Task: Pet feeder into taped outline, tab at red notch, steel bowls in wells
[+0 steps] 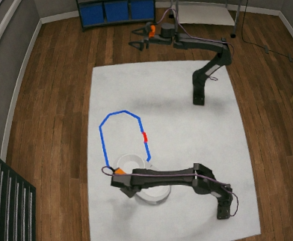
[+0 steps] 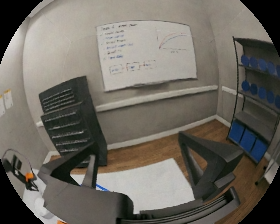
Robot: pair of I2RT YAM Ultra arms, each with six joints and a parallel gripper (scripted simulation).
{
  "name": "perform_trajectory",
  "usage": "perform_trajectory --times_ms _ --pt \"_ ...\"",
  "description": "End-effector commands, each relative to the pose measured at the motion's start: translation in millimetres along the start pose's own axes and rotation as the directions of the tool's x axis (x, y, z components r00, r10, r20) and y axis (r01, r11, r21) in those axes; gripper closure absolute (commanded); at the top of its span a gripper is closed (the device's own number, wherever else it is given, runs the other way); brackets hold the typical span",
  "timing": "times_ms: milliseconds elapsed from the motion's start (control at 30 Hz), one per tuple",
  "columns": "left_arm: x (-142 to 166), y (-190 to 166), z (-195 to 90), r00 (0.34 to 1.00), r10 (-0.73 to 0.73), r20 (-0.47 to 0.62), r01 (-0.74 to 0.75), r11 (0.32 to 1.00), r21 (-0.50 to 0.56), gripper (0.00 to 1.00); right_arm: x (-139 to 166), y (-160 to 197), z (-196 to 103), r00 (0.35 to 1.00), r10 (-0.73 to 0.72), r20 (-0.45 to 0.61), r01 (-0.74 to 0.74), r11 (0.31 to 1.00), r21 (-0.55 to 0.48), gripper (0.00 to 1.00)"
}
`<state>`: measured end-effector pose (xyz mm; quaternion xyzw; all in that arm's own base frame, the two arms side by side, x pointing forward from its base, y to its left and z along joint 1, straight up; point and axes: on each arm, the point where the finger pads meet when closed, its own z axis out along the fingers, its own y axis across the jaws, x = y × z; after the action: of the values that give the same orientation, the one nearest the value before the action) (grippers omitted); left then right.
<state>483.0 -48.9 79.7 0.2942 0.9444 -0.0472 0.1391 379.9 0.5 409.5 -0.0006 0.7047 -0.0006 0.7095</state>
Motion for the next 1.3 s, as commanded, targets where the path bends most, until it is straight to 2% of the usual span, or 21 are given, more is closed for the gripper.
perform_trajectory --times_ms 0,100,233,333,367,400,433,500,767,900,967,1267 --pt "5 -2 16 1.000 0.009 -0.013 -0.009 1.000 0.013 0.70 -27 -1 -2 0.998 -0.010 0.061 0.010 1.000 0.008 0.00" --pt "0 -1 13 1.000 0.017 0.007 -0.017 1.000 0.001 0.70 -27 -1 -2 0.998 -0.010 0.060 0.010 1.000 0.006 0.00" --pt "6 -6 27 1.000 0.020 -0.011 -0.020 1.000 0.012 0.70 -26 -1 -2 0.998 -0.010 0.059 0.010 1.000 0.006 0.00" --pt "6 -5 27 1.000 0.020 -0.007 -0.020 1.000 0.009 0.70 -26 -1 -2 0.998 -0.010 0.059 0.010 1.000 0.006 0.00" --pt "-5 5 6 0.999 0.012 0.043 -0.011 1.000 -0.027 0.70 -26 -1 -2 0.998 -0.010 0.059 0.010 1.000 0.006 0.00" --pt "5 3 9 1.000 0.008 0.026 -0.008 1.000 -0.018 0.70 -26 -1 -2 0.998 -0.010 0.059 0.010 1.000 0.006 0.00" --pt "-2 6 6 0.999 0.015 0.045 -0.014 0.999 -0.029 0.70 -26 -1 -2 0.998 -0.010 0.059 0.010 1.000 0.006 0.00" --pt "12 0 35 1.000 0.009 -0.009 -0.008 1.000 0.007 0.70 -26 -1 -2 0.998 -0.010 0.059 0.010 1.000 0.006 0.00" --pt "12 -1 43 1.000 0.019 -0.005 -0.020 1.000 -0.006 0.70 -26 -1 -2 0.998 -0.010 0.059 0.010 1.000 0.006 0.00" --pt "11 3 41 1.000 0.008 0.006 -0.008 1.000 -0.007 0.70 -26 -1 -2 0.998 -0.010 0.059 0.010 1.000 0.006 0.00" --pt "6 4 24 0.999 0.013 0.035 -0.012 1.000 -0.025 0.70 -26 -1 -2 0.998 -0.010 0.059 0.010 1.000 0.006 0.00" --pt "8 2 29 1.000 0.010 0.022 -0.010 1.000 -0.015 0.72 -26 -1 -2 0.998 -0.010 0.059 0.010 1.000 0.006 0.00"
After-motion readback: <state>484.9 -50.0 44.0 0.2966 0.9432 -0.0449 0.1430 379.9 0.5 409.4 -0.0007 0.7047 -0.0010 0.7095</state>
